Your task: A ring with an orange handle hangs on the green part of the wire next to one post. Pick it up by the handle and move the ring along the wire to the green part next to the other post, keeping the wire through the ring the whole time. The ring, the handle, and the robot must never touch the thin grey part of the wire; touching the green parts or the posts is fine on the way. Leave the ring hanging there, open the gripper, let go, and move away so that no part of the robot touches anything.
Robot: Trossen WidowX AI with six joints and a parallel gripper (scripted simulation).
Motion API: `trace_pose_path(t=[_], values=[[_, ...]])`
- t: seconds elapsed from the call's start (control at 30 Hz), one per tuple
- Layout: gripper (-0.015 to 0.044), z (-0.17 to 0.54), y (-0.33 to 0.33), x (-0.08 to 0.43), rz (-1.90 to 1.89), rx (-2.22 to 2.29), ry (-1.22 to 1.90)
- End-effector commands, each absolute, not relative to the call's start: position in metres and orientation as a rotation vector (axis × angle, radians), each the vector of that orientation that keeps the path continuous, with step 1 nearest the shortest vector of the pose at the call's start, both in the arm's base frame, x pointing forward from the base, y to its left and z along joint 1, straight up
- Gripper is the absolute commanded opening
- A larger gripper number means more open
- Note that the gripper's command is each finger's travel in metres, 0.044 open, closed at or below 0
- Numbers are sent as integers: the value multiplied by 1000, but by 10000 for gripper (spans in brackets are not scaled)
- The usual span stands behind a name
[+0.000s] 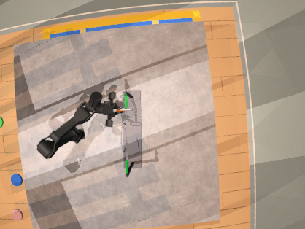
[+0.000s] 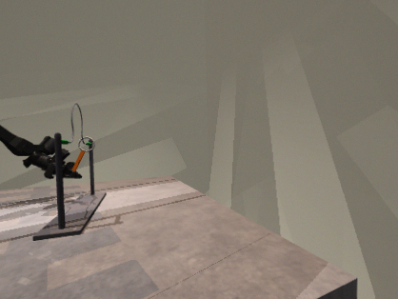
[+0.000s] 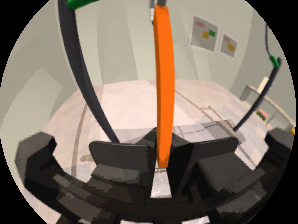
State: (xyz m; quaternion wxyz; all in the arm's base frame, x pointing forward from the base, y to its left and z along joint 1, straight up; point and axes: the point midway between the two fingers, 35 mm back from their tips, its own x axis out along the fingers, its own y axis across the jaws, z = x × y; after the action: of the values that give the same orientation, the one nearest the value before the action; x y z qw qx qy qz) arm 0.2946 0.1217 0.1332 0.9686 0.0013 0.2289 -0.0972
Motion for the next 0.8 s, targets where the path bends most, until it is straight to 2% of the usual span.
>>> trace_pose_path(t=[0.0, 0.77], values=[[-150, 136, 126, 296, -200, 10, 455], [-150, 136, 149, 297, -200, 11, 451]])
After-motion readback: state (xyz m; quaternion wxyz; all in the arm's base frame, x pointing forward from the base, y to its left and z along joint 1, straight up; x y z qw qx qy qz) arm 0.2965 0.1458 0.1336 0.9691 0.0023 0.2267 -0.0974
